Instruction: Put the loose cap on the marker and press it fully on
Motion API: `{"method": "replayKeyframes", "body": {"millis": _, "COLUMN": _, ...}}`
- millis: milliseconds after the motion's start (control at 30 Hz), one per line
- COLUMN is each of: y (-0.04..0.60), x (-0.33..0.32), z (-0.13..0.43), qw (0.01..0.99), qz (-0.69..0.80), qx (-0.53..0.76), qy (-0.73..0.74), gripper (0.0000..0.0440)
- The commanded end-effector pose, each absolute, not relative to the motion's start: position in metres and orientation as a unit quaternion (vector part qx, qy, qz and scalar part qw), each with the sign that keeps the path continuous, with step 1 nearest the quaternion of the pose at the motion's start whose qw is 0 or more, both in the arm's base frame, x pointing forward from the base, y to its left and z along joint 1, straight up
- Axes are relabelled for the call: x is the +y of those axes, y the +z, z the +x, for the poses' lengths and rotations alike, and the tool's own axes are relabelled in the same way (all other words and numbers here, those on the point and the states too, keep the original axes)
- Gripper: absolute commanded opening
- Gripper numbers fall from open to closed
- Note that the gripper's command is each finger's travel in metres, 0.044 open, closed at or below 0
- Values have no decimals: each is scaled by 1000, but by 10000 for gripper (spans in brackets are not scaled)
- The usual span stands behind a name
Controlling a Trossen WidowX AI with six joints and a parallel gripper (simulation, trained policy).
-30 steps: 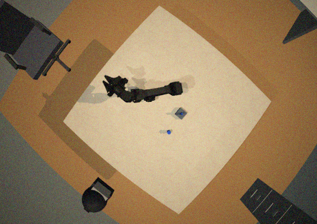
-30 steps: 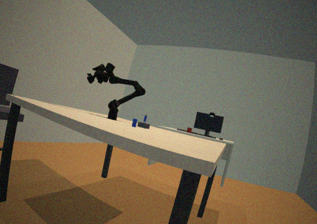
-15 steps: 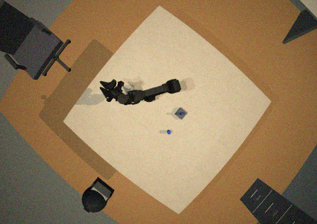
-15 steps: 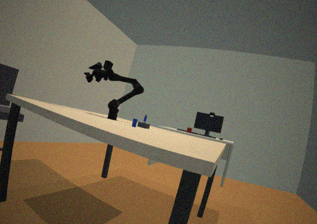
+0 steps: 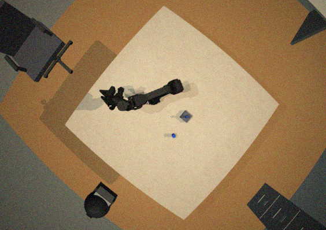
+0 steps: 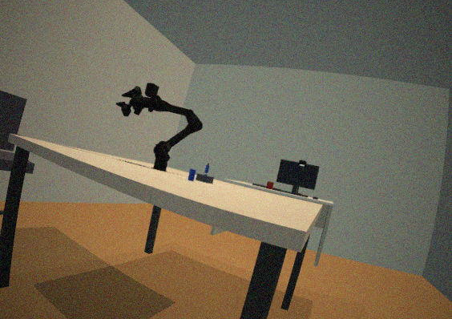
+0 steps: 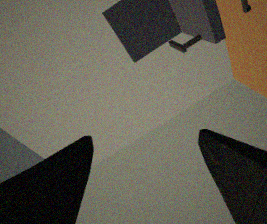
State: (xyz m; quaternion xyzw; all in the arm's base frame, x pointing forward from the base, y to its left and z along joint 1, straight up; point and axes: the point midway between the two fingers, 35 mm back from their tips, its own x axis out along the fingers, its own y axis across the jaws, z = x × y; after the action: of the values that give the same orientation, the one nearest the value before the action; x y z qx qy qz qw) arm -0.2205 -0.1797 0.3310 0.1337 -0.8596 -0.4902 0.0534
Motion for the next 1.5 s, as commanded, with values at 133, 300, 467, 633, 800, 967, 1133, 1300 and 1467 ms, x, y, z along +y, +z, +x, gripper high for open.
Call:
{"method": "replayKeyframes", "body": {"millis": 133, "y": 329, "x": -199, "z": -214, "qw": 50, "qz": 171, "qx": -852, "qy": -492, "gripper": 322}}
{"method": "replayKeyframes", "body": {"millis": 300, "y": 326, "x": -211, "z": -209, "qw": 47, "qz": 195, "qx": -846, "qy": -495, "gripper": 322}}
{"method": "replayKeyframes", "body": {"millis": 467, "y": 324, "x": -223, "z": -203, "qw": 43, "qz": 218, "qx": -839, "qy": -497, "gripper": 321}}
{"method": "replayKeyframes", "body": {"millis": 633, "y": 321, "x": -234, "z": -196, "qw": 39, "qz": 240, "qx": -832, "qy": -499, "gripper": 321}}
{"method": "replayKeyframes", "body": {"millis": 800, "y": 318, "x": -246, "z": -189, "qw": 35, "qz": 262, "qx": -824, "qy": -501, "gripper": 321}}
{"method": "replayKeyframes", "body": {"millis": 967, "y": 314, "x": -257, "z": -182, "qw": 31, "qz": 283, "qx": -816, "qy": -503, "gripper": 321}}
{"method": "replayKeyframes", "body": {"millis": 1133, "y": 311, "x": -267, "z": -174, "qw": 26, "qz": 303, "qx": -808, "qy": -505, "gripper": 320}}
{"method": "replayKeyframes", "body": {"millis": 1300, "y": 307, "x": -278, "z": -165, "qw": 21, "qz": 322, "qx": -799, "qy": -507, "gripper": 320}}
{"method": "replayKeyframes", "body": {"millis": 1467, "y": 303, "x": -288, "z": -156, "qw": 16, "qz": 341, "qx": -790, "qy": -509, "gripper": 320}}
